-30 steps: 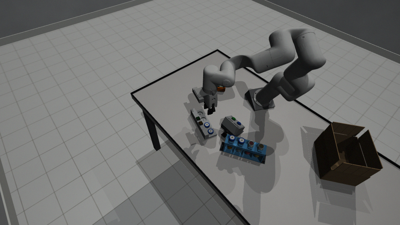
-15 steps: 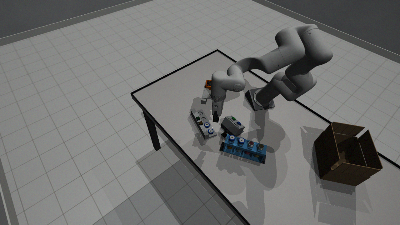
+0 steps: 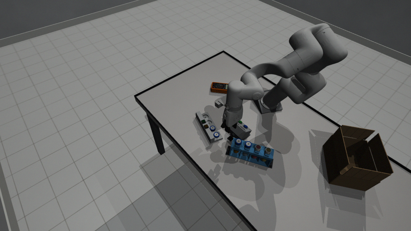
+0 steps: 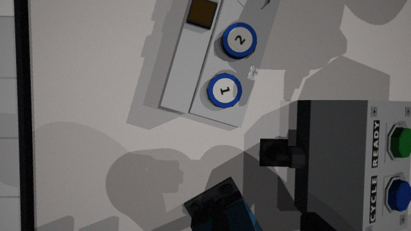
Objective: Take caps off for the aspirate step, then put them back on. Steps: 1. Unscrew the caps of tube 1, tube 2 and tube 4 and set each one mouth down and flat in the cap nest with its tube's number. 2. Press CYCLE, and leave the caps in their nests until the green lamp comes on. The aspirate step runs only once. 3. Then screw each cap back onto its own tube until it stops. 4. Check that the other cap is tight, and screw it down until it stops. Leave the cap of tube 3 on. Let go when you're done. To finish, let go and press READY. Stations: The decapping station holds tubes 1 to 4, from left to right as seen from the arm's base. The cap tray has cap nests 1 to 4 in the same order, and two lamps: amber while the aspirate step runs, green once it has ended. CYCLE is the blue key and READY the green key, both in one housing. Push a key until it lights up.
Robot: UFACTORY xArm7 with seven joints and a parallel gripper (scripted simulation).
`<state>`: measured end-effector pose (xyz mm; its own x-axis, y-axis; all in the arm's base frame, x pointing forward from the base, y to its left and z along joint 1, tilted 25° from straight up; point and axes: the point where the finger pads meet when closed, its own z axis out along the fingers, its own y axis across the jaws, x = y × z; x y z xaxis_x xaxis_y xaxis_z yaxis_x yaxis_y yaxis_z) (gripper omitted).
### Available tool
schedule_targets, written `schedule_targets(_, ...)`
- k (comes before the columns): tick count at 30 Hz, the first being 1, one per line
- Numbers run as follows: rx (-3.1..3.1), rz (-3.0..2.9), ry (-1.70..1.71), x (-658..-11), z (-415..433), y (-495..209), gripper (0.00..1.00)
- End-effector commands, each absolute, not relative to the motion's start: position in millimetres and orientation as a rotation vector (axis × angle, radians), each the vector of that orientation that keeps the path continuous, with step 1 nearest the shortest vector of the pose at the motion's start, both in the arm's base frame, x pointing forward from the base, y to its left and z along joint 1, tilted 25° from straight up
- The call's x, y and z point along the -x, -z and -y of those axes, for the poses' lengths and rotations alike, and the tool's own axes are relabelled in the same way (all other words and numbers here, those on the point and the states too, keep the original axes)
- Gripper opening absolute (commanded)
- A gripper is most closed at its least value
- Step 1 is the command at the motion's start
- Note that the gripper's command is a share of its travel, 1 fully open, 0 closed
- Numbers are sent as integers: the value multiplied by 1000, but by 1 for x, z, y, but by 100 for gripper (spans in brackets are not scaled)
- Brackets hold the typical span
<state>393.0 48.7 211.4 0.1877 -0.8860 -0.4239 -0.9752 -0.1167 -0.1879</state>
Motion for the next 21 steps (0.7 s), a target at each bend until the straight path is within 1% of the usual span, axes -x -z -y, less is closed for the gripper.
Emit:
schedule_targets(1, 1869, -2018, -313, -389, -78, -226, 46)
schedule_targets(8, 1869, -2018, -313, -383, -110, -240, 46)
schedule_targets(15, 1869, -2018, -313, -383, -110, -240, 46)
schedule_targets(21, 1869, -2018, -313, -385, -118, -224, 46)
